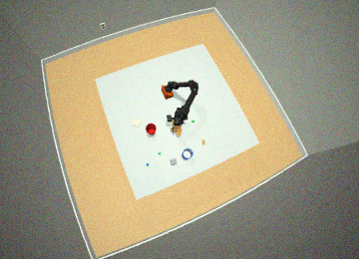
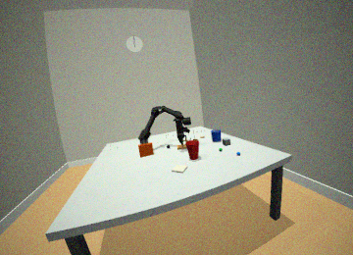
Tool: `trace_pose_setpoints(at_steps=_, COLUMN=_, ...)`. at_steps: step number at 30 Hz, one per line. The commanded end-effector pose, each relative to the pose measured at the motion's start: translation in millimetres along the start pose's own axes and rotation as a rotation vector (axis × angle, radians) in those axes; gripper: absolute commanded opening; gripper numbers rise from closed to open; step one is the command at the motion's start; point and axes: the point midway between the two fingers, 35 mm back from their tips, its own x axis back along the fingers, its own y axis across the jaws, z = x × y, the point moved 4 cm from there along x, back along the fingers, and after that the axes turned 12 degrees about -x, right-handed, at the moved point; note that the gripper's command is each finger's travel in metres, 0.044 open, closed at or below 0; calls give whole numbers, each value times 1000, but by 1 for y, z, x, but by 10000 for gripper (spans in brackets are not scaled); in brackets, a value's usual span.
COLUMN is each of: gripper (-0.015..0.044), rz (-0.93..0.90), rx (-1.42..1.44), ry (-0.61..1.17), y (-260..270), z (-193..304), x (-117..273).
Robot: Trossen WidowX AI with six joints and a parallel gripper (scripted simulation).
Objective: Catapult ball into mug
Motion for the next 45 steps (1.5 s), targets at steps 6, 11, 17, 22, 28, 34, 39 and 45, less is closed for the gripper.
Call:
trace_pose_setpoints(at_steps=6, gripper=440, rz=-7, rx=-6, ry=0, y=0, z=1, x=-13)
trace_pose_setpoints(at_steps=11, gripper=387, rz=-1, rx=0, ry=1, y=0, z=1, x=-14)
trace_pose_setpoints(at_steps=17, gripper=230, rz=-1, rx=0, ry=1, y=0, z=1, x=-14)
trace_pose_setpoints(at_steps=22, gripper=138, rz=-1, rx=0, ry=1, y=0, z=1, x=-14)
trace_pose_setpoints(at_steps=28, gripper=59, rz=0, rx=0, ry=1, y=0, z=0, x=-3)
trace_pose_setpoints(at_steps=34, gripper=0, rz=0, rx=-1, ry=2, y=-1, z=1, x=35)
trace_pose_setpoints(at_steps=39, gripper=0, rz=0, rx=-119, ry=1, y=-4, z=-1, x=35)
trace_pose_setpoints(at_steps=45, gripper=0, rz=-1, rx=-324, ry=1, y=-11, z=-4, x=35)
